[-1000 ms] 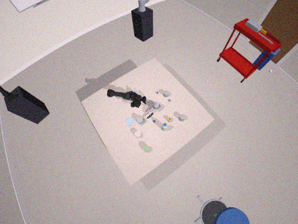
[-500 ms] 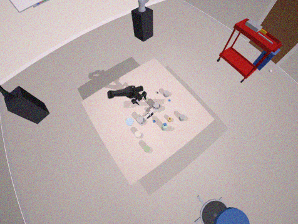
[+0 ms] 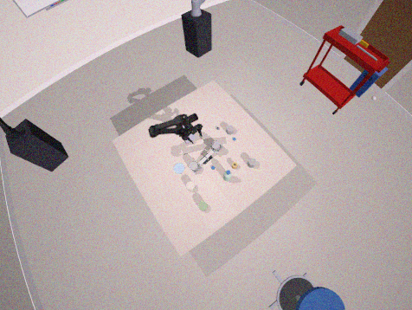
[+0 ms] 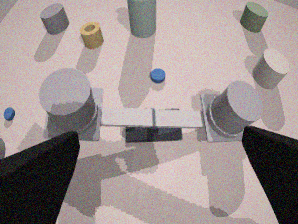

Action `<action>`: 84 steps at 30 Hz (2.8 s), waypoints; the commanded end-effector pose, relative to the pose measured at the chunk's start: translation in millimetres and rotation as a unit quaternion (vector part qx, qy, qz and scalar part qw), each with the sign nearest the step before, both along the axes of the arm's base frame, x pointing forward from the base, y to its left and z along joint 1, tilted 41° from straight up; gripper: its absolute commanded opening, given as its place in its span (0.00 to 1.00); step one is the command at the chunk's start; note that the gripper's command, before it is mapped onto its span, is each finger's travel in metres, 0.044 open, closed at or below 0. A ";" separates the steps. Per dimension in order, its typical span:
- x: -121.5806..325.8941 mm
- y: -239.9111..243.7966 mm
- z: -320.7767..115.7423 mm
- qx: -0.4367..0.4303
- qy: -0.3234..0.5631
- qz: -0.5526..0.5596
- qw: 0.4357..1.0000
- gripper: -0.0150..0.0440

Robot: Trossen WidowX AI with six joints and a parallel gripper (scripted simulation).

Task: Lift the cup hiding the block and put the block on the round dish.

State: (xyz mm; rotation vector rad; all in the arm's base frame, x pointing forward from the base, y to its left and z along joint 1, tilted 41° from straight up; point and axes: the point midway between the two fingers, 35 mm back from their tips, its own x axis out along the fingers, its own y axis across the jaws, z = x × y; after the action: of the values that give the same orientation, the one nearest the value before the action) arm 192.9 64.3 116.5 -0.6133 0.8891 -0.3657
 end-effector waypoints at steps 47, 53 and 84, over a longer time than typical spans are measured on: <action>89.5 -137.1 4.0 0.158 -0.175 -0.566 0.790 1.00; 94.3 -160.3 3.4 0.168 -0.208 -0.629 0.730 1.00; 93.9 -207.8 -21.9 0.175 -0.246 -0.691 0.657 1.00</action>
State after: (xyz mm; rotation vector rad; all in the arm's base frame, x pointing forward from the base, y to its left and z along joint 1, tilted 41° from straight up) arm 288.2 -139.6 100.4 0.6795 0.6933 -1.6108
